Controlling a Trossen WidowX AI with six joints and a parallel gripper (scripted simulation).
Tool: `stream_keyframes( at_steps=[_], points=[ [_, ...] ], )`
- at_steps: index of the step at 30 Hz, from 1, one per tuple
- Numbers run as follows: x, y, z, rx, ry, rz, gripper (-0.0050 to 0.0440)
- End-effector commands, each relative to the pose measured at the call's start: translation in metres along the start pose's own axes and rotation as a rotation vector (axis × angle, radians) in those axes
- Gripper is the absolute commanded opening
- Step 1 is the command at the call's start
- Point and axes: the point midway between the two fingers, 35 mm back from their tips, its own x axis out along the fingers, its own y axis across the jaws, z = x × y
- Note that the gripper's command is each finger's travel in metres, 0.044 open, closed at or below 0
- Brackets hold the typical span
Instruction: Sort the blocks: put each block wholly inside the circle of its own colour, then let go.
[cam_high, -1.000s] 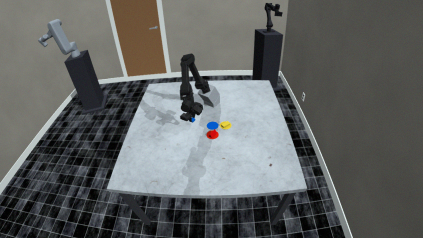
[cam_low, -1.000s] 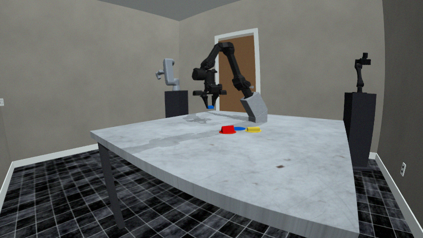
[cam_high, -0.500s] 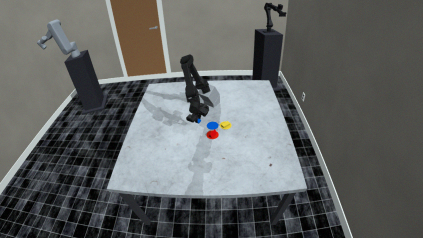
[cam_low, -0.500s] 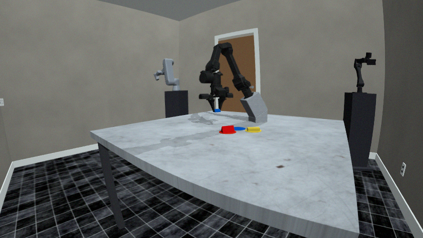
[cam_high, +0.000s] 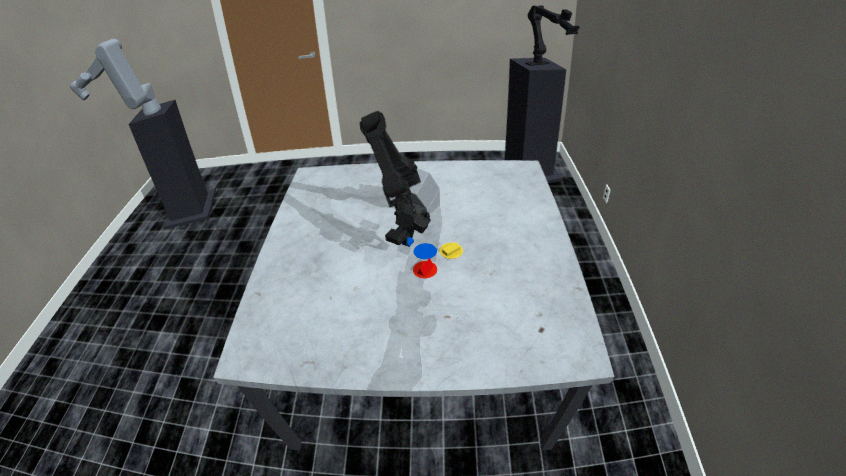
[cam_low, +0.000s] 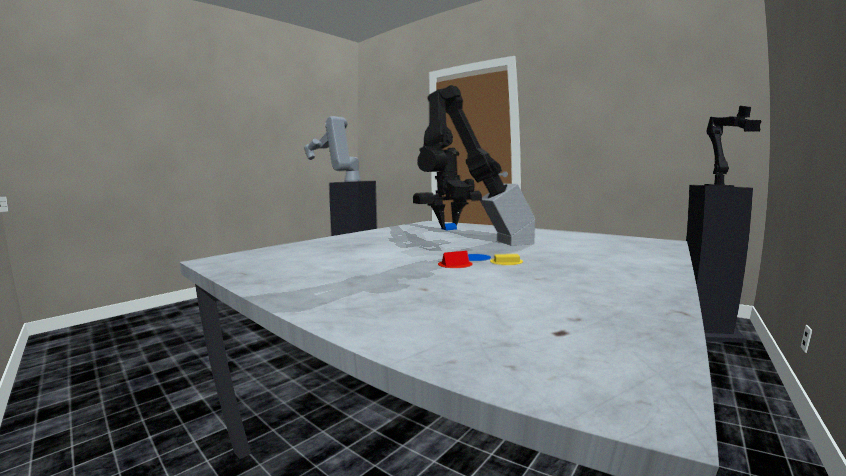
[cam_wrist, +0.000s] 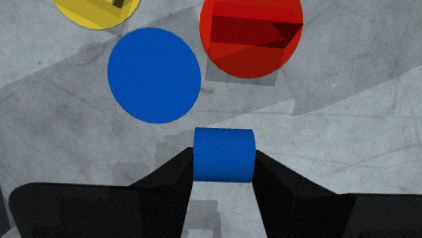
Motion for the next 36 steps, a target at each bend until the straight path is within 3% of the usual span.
stream_keyframes(
  at_steps=[1, 23, 36],
  points=[
    [0.003, 0.007, 0.005, 0.005, 0.003, -0.003, 0.0085],
    [0.018, 0.063, 0.032, -0.001, 0.004, -0.026, 0.0085],
    [0.038, 0.065, 0.032, -0.005, 0.002, -0.021, 0.0085]
  ],
)
